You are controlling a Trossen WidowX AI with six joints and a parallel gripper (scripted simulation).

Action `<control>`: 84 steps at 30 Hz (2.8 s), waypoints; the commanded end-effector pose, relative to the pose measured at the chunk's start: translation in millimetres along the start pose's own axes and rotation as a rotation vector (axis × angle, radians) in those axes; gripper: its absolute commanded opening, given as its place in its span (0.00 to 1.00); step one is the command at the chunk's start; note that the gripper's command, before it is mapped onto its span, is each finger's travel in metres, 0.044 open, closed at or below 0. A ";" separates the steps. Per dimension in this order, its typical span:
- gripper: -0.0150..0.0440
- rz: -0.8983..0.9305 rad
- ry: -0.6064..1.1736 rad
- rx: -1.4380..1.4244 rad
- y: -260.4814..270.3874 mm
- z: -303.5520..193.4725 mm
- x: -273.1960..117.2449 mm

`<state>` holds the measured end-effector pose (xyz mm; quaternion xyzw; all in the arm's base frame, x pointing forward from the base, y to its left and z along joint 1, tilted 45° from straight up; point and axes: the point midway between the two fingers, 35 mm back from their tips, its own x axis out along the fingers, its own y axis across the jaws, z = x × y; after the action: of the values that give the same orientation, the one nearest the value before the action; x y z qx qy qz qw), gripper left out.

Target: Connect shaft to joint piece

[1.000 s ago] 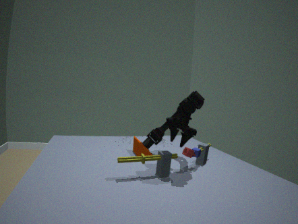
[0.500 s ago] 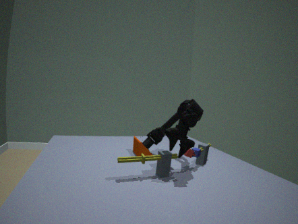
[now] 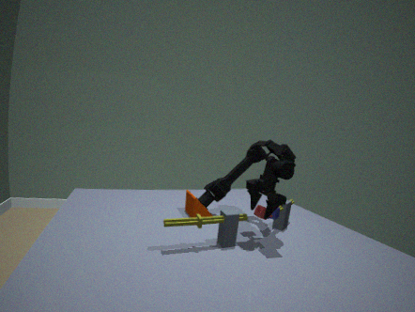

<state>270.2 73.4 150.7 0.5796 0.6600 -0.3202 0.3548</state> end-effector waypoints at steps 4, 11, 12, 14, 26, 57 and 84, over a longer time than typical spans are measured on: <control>1.00 0.000 0.003 0.007 -0.4 -3.9 4.2; 1.00 0.000 0.003 0.007 0.0 -4.0 15.6; 1.00 0.000 0.003 0.007 0.0 -4.0 17.3; 1.00 0.000 0.003 0.007 0.0 -4.1 20.5; 0.73 0.000 0.003 0.007 -0.2 -4.3 27.8; 0.56 0.000 0.003 0.007 -0.2 -4.3 27.8; 0.56 0.000 0.003 0.007 -0.2 -4.3 27.8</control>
<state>267.6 91.3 129.5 0.5804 0.6594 -0.3220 0.3531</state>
